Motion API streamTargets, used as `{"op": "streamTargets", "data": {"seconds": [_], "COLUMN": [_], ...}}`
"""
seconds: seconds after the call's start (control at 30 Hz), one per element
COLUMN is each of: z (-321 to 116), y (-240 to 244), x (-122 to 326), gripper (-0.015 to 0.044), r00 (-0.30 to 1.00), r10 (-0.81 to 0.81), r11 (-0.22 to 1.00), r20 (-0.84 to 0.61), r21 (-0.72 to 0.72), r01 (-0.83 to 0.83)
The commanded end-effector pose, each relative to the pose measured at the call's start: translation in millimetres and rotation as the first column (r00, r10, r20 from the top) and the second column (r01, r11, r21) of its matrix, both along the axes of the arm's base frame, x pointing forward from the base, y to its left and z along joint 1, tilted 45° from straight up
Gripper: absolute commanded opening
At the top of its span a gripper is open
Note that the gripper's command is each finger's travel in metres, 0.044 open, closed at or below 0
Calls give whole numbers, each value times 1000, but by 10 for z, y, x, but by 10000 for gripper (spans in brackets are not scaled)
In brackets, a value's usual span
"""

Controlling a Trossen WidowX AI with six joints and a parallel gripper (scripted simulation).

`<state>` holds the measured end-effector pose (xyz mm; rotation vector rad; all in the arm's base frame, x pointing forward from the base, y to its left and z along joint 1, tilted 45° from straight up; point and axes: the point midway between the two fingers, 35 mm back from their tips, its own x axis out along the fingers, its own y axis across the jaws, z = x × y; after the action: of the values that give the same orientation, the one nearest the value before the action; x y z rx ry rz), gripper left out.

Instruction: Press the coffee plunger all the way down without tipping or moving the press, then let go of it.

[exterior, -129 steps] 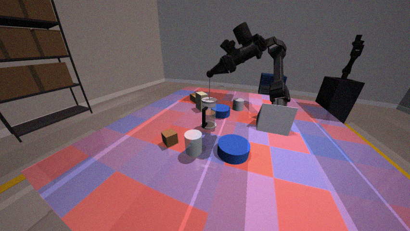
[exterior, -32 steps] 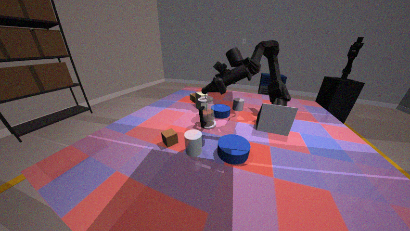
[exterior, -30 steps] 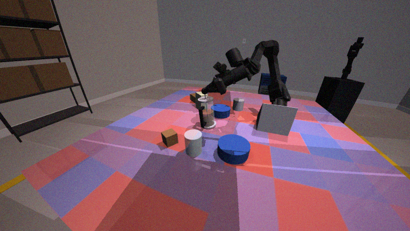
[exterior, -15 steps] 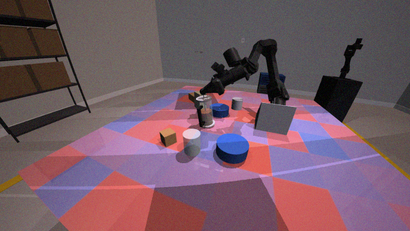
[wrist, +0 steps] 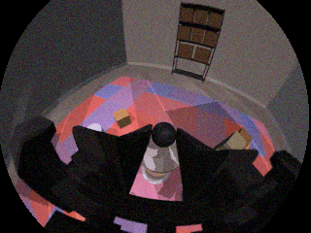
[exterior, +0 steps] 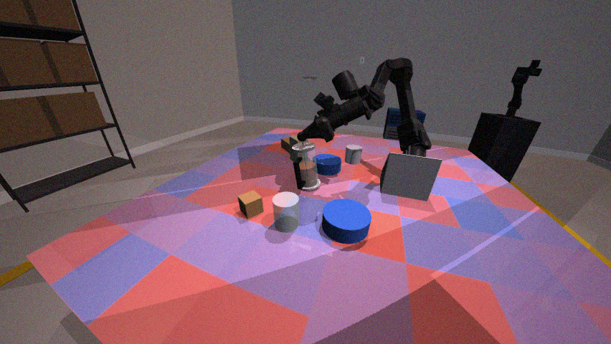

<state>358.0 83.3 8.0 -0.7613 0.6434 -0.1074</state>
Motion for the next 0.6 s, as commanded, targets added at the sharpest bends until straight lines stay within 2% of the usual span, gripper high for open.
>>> {"op": "streamTargets", "data": {"seconds": [0.0,0.17,0.57], "z": [0,0,0], "y": [0,0,0], "x": [-1,-1,-1], "gripper": [124,124,439], "r00": [1000,1000,1000], "r10": [0,0,0], "r11": [1000,1000,1000], "r20": [0,0,0], "r21": [0,0,0], "r01": [0,0,0]}}
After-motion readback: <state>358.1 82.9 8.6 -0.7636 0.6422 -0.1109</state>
